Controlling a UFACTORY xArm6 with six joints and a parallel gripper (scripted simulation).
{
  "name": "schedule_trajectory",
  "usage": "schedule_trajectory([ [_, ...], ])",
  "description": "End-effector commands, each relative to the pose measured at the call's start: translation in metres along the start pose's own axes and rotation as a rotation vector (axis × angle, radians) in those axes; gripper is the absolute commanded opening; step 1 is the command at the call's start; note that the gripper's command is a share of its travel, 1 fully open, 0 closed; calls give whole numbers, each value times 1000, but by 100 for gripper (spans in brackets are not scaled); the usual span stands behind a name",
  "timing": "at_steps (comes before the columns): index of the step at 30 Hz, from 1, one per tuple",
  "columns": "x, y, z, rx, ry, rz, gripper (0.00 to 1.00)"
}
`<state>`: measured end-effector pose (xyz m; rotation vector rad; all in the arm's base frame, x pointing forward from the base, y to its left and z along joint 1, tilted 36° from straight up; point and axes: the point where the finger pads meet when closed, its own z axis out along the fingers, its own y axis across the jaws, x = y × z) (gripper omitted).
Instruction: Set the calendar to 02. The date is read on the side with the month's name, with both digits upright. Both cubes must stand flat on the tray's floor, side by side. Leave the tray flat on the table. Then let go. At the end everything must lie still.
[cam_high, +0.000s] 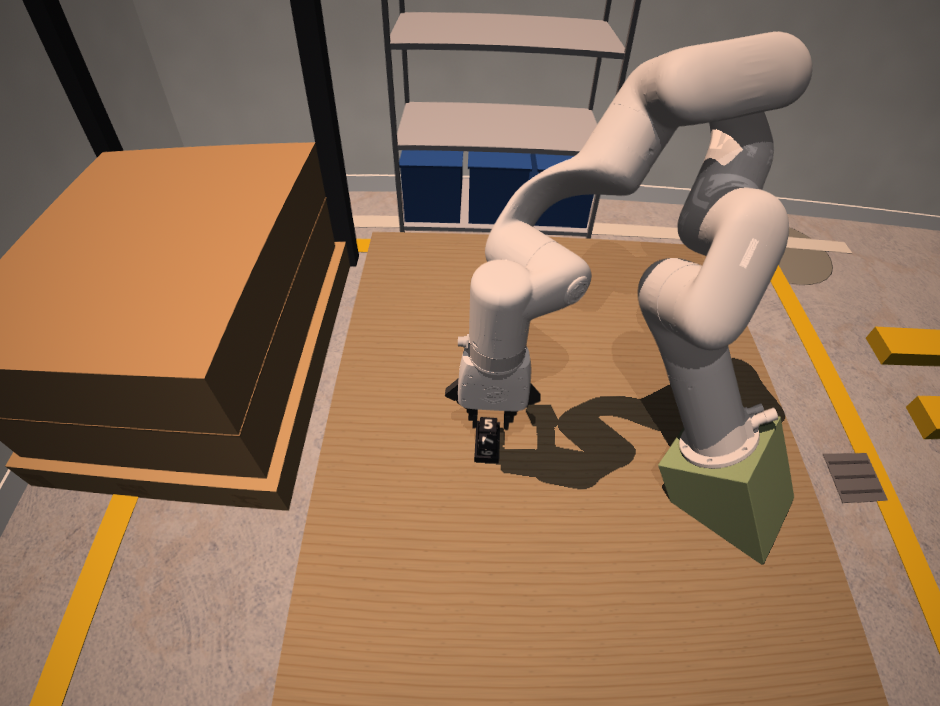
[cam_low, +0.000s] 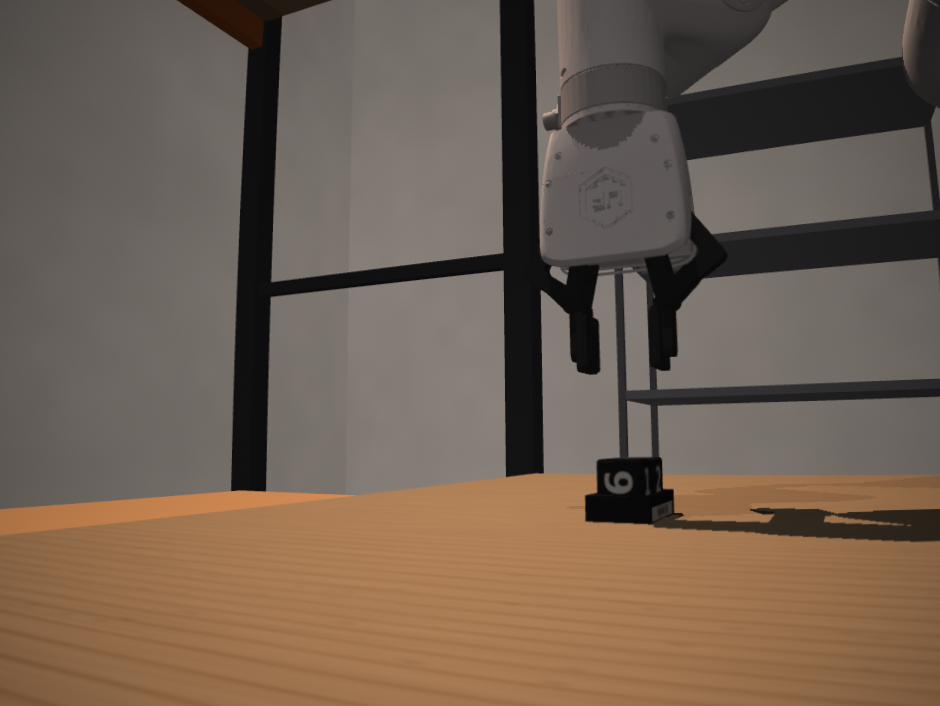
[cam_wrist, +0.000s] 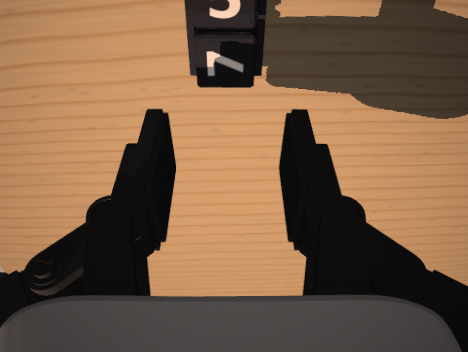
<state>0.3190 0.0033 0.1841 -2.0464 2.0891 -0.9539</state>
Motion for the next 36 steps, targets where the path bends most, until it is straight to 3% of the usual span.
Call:
schedule_trajectory([
  [1,0,-1,-1,2,-1,1,47],
  [23,0,-1,0,2,-1,1,47],
  [36,0,-1,11,2,-1,1,47],
])
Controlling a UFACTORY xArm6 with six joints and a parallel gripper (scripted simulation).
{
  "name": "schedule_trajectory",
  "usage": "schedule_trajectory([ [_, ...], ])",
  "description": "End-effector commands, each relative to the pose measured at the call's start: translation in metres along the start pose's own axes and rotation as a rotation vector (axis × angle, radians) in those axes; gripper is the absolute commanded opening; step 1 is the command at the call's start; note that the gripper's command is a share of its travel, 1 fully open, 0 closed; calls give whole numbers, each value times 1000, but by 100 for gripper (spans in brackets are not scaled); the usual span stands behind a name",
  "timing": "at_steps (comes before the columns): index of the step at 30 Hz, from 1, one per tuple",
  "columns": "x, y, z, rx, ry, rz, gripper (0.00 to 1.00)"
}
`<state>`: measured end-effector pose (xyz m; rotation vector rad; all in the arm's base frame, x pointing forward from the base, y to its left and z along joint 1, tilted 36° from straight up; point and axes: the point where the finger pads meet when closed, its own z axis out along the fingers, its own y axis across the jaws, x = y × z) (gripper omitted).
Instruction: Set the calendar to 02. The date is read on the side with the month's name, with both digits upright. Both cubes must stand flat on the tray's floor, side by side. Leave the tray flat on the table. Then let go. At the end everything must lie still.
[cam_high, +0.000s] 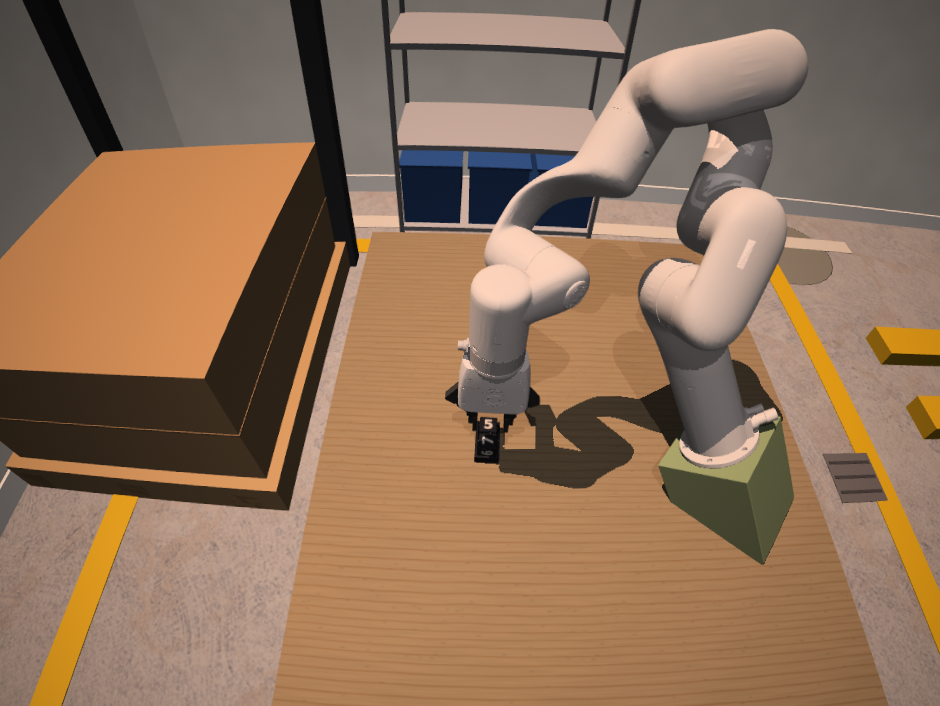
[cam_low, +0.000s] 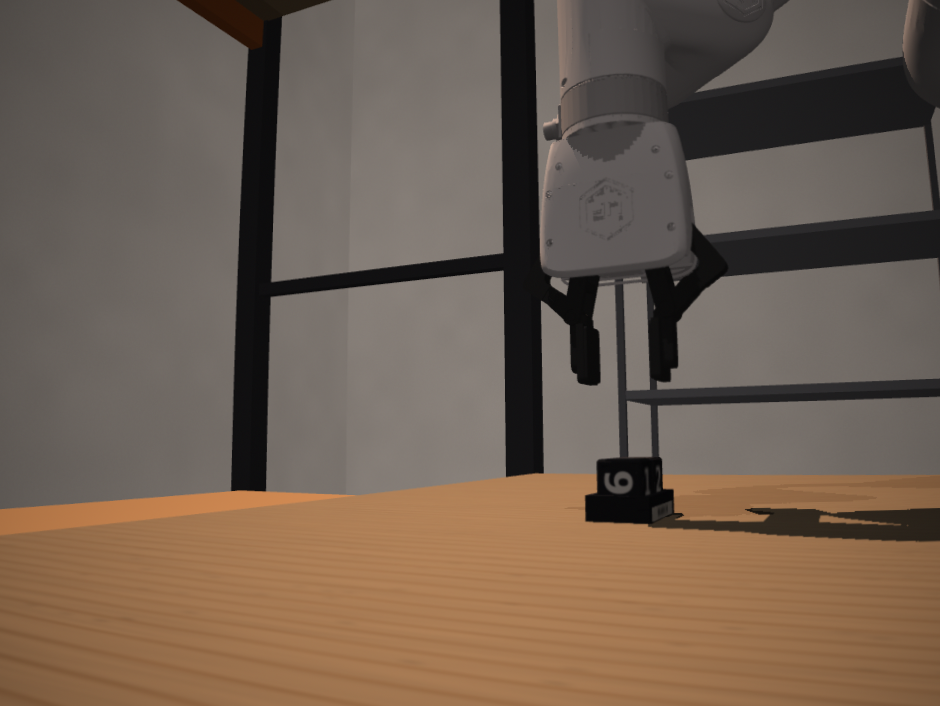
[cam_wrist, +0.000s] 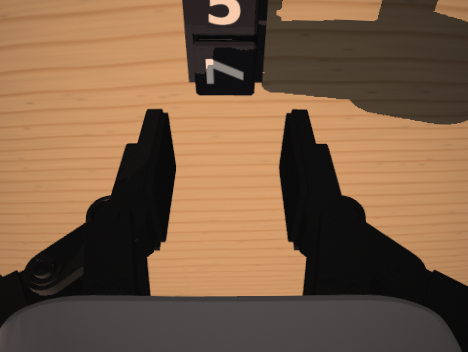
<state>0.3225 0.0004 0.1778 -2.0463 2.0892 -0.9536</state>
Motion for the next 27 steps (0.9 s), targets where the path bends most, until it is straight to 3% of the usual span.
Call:
schedule_trajectory([
  [1,0,-1,5,3,-1,1,47],
  [27,0,-1,38,3,-1,1,47],
])
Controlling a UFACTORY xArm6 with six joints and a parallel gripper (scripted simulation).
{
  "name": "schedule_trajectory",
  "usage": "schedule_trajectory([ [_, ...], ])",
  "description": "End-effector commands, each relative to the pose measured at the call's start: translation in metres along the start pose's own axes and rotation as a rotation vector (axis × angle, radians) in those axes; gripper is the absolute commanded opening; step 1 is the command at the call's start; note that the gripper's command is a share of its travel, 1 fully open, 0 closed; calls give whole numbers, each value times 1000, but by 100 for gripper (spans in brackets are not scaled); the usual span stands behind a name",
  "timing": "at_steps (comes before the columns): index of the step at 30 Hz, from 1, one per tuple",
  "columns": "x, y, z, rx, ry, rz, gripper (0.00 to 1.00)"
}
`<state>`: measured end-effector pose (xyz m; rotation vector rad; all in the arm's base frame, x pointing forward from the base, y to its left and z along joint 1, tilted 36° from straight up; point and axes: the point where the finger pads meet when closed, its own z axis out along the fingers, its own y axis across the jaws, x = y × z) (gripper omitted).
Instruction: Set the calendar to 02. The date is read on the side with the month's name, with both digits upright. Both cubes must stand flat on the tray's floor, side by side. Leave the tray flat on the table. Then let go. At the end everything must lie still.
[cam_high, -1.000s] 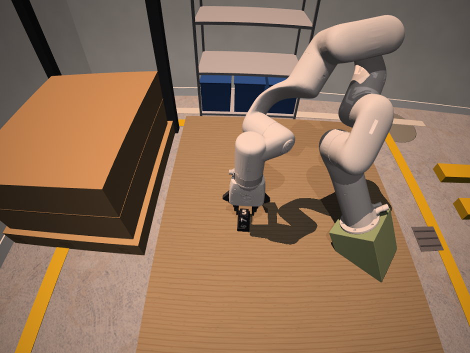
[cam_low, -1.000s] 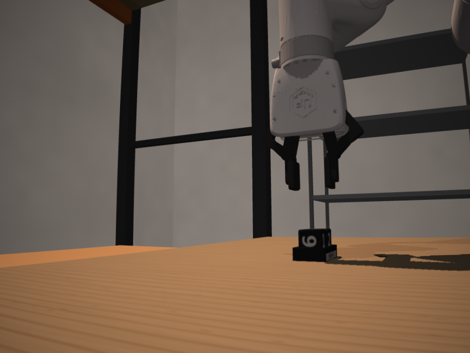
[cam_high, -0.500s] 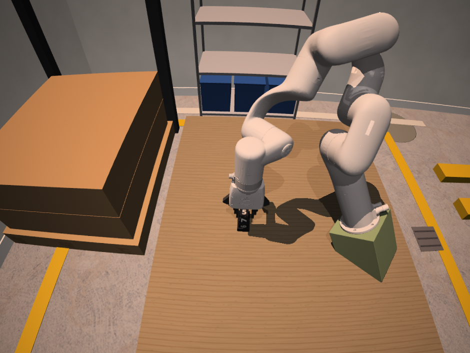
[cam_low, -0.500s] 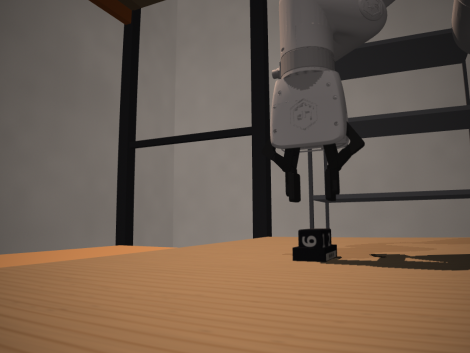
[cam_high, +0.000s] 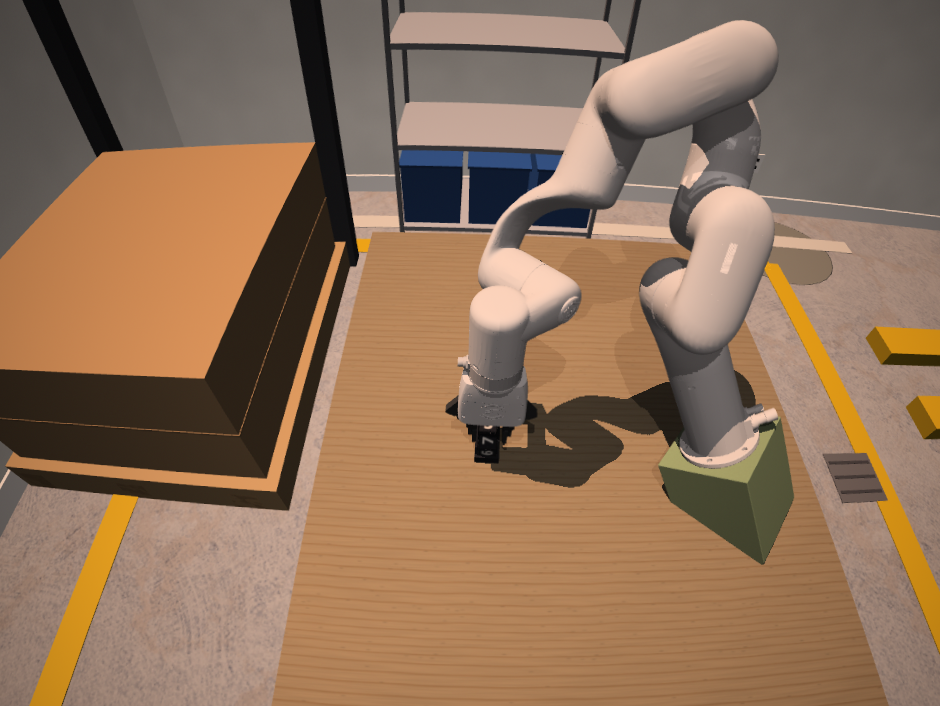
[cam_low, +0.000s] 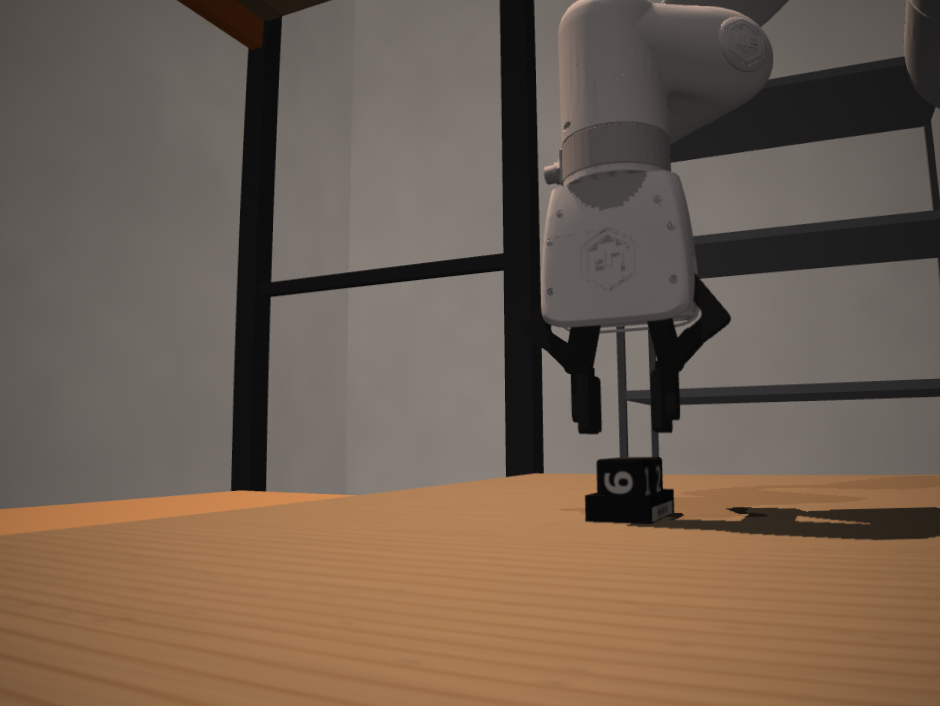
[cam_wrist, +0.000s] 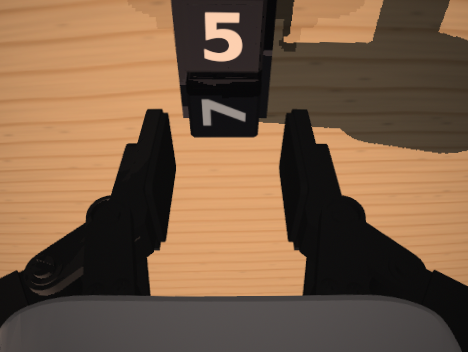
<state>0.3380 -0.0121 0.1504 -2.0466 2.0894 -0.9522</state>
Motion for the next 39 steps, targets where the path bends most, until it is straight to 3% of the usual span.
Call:
schedule_trajectory([
  [1,0,-1,5,3,0,1,47],
  [39,0,-1,10,3,0,1,47],
])
